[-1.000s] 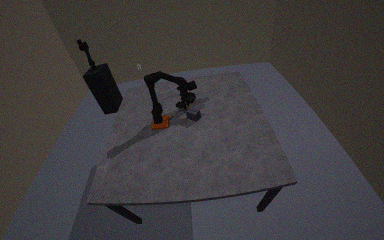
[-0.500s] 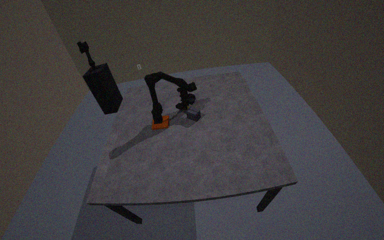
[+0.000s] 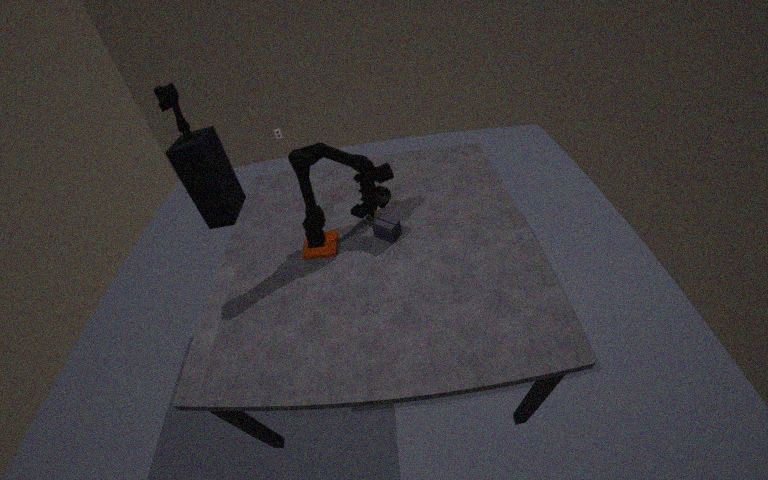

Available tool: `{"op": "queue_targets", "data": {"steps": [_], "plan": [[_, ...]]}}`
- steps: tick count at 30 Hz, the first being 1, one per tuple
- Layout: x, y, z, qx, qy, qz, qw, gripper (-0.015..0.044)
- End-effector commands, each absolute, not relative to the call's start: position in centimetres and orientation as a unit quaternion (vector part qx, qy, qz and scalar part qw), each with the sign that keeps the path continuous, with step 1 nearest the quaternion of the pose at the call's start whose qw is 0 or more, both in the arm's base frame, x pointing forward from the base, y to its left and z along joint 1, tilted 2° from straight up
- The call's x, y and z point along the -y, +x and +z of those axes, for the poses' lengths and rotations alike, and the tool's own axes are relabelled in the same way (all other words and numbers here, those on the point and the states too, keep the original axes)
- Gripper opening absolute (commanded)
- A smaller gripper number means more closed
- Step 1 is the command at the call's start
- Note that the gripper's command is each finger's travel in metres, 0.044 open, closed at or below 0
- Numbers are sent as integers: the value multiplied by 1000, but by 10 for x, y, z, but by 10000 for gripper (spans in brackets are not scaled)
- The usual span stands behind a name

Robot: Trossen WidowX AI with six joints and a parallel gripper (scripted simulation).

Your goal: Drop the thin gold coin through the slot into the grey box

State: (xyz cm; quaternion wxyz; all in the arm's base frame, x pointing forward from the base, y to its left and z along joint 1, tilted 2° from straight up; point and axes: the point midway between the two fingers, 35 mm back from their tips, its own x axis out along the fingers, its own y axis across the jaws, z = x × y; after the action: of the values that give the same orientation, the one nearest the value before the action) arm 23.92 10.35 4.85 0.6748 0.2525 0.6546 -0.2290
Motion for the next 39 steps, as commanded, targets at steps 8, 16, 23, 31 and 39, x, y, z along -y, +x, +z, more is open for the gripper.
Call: {"op": "queue_targets", "data": {"steps": [8, 16, 23, 31, 39], "plan": [[-105, 243, 79, -651, 258, -226, 678, 0], [-105, 242, 99, -651, 258, -226, 678, 0], [-104, 240, 117, -651, 258, -226, 678, 0], [-102, 236, 135, -651, 258, -226, 677, 0], [-98, 232, 136, -654, 247, -216, 681, 0]]}}
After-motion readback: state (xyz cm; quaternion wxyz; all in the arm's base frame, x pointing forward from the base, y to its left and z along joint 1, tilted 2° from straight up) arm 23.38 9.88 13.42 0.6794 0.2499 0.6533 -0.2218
